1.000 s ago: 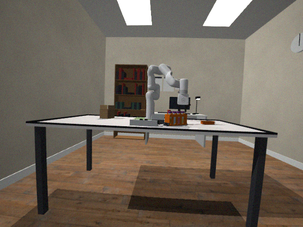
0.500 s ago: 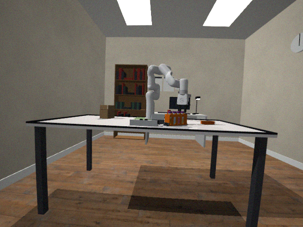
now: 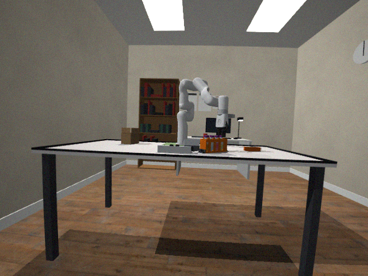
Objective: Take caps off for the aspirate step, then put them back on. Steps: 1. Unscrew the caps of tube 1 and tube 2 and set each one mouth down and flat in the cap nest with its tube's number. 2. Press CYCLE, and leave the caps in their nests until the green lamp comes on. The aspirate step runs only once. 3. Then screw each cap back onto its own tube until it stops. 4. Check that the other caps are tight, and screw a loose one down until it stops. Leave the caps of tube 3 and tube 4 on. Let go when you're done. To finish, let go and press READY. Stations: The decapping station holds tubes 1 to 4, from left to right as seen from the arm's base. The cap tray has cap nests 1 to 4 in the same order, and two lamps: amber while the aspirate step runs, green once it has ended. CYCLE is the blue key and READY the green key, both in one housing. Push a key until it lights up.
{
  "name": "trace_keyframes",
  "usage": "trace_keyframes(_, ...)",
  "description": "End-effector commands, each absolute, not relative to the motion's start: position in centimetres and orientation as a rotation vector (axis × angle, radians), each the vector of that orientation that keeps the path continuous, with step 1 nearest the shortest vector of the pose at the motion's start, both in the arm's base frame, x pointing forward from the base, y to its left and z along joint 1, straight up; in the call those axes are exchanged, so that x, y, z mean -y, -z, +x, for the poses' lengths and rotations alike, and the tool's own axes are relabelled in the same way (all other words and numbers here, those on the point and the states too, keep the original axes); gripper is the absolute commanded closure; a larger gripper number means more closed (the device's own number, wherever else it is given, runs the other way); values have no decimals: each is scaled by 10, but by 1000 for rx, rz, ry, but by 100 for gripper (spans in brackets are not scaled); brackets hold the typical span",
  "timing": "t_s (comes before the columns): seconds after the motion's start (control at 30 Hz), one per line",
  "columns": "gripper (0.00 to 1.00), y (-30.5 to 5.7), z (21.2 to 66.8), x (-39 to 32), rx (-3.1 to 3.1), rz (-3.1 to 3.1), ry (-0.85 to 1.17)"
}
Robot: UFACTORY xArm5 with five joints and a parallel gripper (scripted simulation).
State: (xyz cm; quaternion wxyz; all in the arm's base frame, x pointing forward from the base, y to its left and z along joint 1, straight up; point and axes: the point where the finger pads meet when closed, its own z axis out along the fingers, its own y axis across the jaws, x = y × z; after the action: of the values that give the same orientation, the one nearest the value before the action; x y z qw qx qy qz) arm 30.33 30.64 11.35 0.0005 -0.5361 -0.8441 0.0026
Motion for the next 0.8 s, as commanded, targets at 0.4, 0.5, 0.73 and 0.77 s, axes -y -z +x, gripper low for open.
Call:
trace_keyframes(0.4, 54, -115, 304, -307, 2057, -2382, -3)
trace_keyframes(0.5, 54, -115, 304, -307, 2057, -2382, -3)
trace_keyframes(0.73, 100, -115, 304, -307, 2057, -2382, -3)
trace_keyframes(0.77, 100, -115, 304, -307, 2057, -2382, -3)
